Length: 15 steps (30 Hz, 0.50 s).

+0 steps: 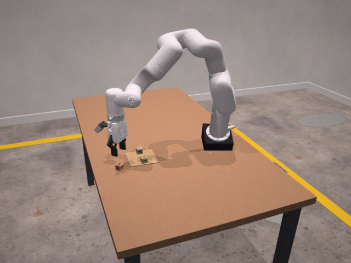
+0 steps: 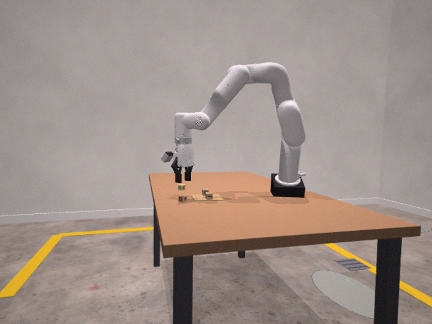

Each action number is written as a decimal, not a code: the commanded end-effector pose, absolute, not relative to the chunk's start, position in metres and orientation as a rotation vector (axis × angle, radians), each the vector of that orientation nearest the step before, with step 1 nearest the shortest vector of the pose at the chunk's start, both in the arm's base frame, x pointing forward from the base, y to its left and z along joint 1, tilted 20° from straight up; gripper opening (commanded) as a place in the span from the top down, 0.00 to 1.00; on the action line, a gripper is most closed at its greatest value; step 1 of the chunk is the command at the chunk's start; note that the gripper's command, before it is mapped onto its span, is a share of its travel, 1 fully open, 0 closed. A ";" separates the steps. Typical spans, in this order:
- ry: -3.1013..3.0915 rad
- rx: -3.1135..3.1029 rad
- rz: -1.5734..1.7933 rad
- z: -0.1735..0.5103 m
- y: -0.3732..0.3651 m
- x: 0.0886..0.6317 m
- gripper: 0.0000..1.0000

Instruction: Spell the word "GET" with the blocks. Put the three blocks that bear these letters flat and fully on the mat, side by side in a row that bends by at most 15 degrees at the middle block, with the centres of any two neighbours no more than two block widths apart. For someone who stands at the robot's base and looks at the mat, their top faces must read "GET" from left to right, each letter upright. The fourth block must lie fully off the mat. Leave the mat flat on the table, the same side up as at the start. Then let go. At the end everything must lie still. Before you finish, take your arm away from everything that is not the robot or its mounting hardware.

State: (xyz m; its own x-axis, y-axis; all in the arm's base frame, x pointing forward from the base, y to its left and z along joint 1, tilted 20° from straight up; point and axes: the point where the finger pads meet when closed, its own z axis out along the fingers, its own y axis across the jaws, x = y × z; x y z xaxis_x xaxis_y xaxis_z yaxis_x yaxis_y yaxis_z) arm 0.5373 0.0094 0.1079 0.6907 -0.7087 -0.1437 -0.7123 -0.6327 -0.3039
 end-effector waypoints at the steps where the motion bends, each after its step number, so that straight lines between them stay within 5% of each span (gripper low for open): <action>1: 1.118 -2.565 0.009 0.110 0.008 0.539 0.31; 15: 1.118 -2.565 0.009 0.107 0.009 0.539 0.31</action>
